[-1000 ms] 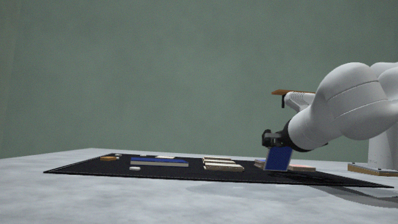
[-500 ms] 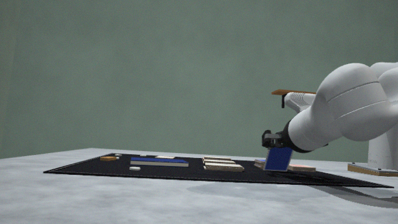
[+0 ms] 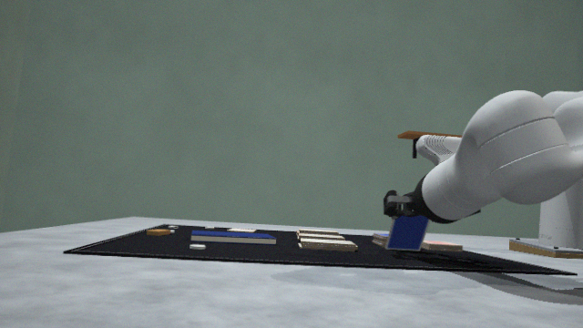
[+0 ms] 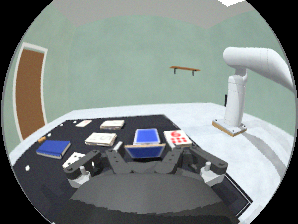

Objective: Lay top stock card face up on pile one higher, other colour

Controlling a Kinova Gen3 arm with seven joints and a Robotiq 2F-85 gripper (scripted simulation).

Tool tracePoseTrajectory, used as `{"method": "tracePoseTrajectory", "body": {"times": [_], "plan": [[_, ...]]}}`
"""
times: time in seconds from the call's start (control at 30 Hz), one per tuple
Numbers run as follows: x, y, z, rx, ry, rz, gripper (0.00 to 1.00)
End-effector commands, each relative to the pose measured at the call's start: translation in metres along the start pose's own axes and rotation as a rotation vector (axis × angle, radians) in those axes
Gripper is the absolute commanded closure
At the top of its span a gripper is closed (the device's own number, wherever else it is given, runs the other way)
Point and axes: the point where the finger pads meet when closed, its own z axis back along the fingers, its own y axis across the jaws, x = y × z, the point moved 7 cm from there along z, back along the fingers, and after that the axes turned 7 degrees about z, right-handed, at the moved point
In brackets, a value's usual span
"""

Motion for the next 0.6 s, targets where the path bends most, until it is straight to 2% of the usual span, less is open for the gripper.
{"method": "tracePoseTrajectory", "body": {"times": [0.0,0.27,0.5,0.57], "plan": [[-0.0013,0.0001,0.0007,0.000,-0.004,-0.002,0.29],[-0.0038,0.0004,0.0013,-0.005,-0.041,-0.002,0.29],[-0.0078,0.0010,0.0018,-0.013,-0.102,-0.002,0.29],[-0.0078,0.0010,0.0018,-0.013,-0.102,-0.002,0.29]]}}
